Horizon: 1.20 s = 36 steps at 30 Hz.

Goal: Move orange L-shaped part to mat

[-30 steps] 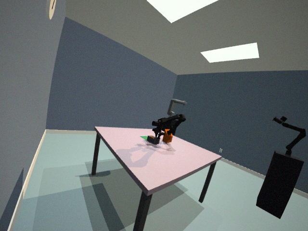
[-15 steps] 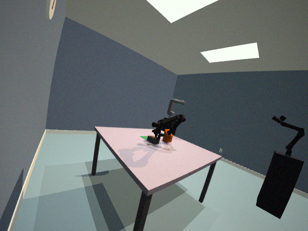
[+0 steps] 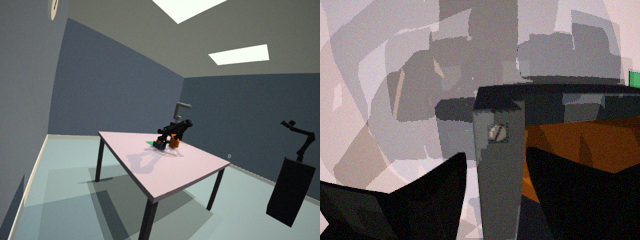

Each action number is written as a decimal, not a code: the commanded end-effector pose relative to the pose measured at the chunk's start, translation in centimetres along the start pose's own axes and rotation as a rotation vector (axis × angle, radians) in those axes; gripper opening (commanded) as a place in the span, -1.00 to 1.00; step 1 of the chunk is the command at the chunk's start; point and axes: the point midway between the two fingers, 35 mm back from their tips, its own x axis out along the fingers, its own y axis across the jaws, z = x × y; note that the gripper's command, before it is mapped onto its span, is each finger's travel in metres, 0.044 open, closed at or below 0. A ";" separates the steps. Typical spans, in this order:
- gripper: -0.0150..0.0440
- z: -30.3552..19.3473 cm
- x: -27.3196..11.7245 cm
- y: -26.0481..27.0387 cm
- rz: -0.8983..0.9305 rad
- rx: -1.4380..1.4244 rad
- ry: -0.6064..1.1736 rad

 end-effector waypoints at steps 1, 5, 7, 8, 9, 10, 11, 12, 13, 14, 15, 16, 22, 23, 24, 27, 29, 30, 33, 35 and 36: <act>0.12 -0.2 0.4 -0.1 0.002 0.012 0.008; 0.12 -0.2 0.4 -0.1 0.002 0.012 0.008; 0.12 -0.2 0.4 -0.1 0.002 0.012 0.008; 0.12 -0.2 0.4 -0.1 0.002 0.012 0.008; 0.12 -0.2 0.4 -0.1 0.002 0.012 0.008; 0.12 -0.2 0.4 -0.1 0.002 0.012 0.008; 0.12 -0.2 0.4 -0.1 0.002 0.012 0.008; 0.12 -0.2 0.4 -0.1 0.002 0.012 0.008; 0.12 -0.1 0.2 -0.1 0.000 0.004 0.004; 0.12 -0.1 0.2 -0.1 0.000 0.004 0.004; 0.12 -0.1 0.2 -0.1 0.000 0.004 0.004; 0.12 -0.1 0.2 -0.1 0.000 0.004 0.004; 0.12 -0.1 -0.2 0.4 0.001 0.007 0.005; 0.12 -0.1 -0.4 0.6 0.001 0.008 0.006; 0.12 -0.1 -0.6 0.8 0.001 0.009 0.007; 0.12 -0.1 -1.0 1.1 0.001 0.011 0.008; 0.12 -0.1 -1.0 1.1 0.001 0.011 0.008; 0.12 -0.1 -1.2 1.0 0.000 0.012 0.007; 0.12 0.2 -3.3 0.6 -0.006 0.012 0.006; 0.12 0.4 -6.0 0.2 -0.010 0.013 0.006; 0.12 0.3 -7.4 0.0 -0.010 0.013 0.007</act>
